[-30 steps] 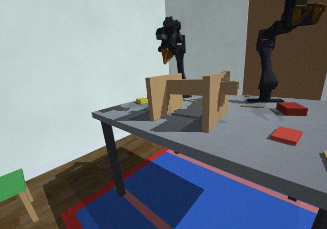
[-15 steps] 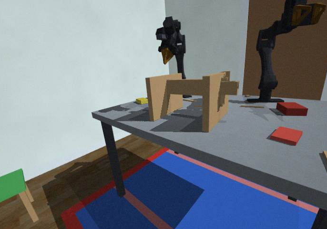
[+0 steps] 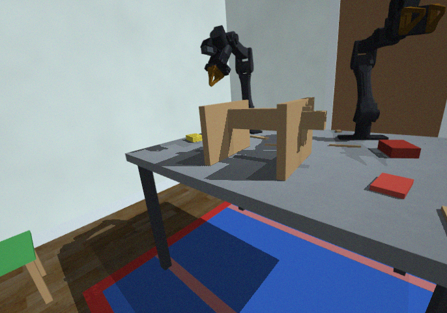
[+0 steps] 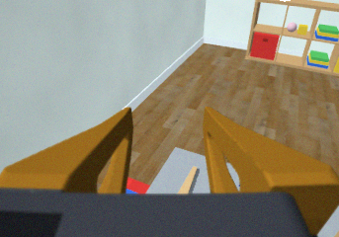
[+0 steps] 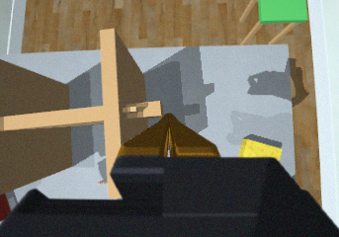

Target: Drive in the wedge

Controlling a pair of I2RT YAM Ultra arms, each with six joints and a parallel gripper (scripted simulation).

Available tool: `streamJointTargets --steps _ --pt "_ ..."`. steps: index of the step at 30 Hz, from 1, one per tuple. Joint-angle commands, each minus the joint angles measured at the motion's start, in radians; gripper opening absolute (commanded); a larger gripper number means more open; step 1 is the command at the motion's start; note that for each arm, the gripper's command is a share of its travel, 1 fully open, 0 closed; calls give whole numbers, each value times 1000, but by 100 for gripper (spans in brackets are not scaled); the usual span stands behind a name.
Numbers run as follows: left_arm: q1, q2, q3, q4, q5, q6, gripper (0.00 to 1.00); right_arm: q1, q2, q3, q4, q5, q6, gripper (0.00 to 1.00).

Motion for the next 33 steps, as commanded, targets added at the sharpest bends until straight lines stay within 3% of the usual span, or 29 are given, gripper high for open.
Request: streamJointTargets --steps 1,33 --pt "-8 2 34 20 -5 4 40 -27 -62 -31 134 -24 -33 0" --pt "-1 -5 4 17 -5 5 40 -513 -484 -558 805 -117 -216 0"
